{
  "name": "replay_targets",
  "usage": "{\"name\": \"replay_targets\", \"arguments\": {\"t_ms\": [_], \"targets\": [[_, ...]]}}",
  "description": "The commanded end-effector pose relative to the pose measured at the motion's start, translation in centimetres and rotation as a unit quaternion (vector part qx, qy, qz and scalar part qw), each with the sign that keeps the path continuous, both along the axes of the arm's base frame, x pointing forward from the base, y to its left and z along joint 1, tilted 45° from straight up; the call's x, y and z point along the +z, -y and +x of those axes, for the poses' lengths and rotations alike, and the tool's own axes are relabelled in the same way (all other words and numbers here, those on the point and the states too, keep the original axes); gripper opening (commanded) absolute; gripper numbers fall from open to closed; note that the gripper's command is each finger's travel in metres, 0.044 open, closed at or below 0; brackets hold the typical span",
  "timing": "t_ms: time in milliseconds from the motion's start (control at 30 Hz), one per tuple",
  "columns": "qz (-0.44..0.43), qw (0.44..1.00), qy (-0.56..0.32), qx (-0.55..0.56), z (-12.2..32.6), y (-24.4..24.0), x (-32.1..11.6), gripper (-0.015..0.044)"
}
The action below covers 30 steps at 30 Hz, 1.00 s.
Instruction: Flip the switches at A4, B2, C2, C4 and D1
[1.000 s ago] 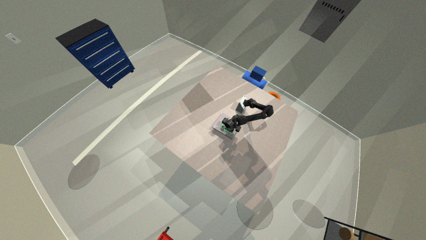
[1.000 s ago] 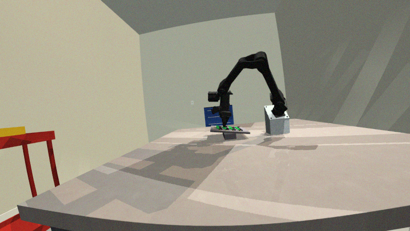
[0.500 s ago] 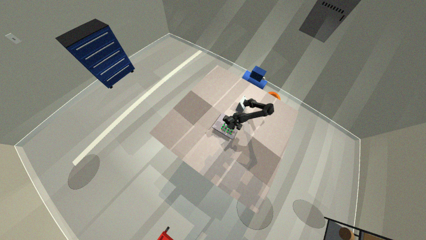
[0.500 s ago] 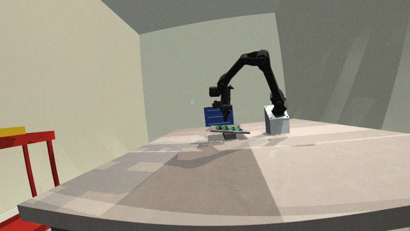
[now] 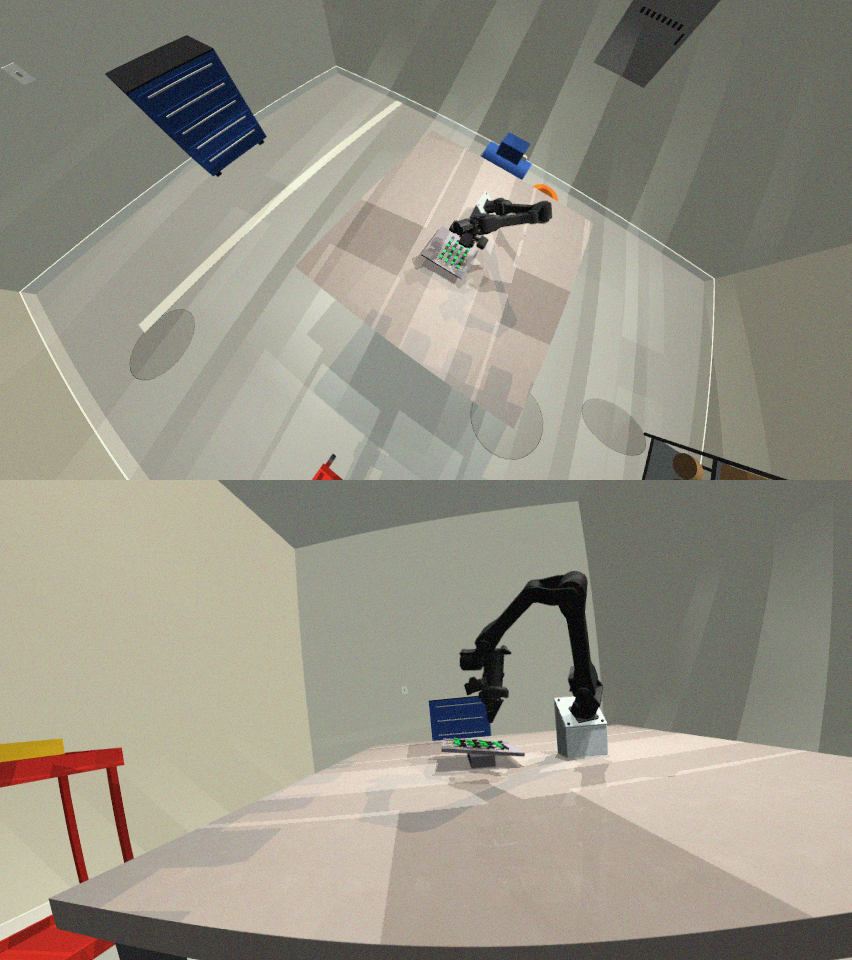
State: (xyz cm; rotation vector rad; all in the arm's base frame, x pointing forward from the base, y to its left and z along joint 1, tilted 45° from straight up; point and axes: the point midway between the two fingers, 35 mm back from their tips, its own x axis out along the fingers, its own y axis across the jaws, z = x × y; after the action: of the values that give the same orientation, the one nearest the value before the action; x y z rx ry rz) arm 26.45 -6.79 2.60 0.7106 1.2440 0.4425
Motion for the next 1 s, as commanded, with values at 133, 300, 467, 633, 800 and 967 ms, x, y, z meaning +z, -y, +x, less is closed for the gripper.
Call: {"name": "replay_targets", "arguments": {"t_ms": [133, 300, 467, 633, 800, 967], "targets": [[-0.002, 1.0, 0.011, -0.005, 0.5, -2.5, -2.2, 0.0], [-0.001, 1.0, 0.011, -0.005, 0.7, -3.1, -2.8, 0.0], [-0.001, 1.0, 0.011, -0.005, 0.8, -3.3, -3.0, 0.0], [-0.001, 1.0, 0.011, -0.005, 1.0, -3.7, -3.5, 0.0], [-0.001, 1.0, 0.011, -0.005, 1.2, -4.1, -3.9, 0.0], [-0.001, 1.0, 0.011, -0.005, 1.2, -4.1, -3.9, 0.0]]}}
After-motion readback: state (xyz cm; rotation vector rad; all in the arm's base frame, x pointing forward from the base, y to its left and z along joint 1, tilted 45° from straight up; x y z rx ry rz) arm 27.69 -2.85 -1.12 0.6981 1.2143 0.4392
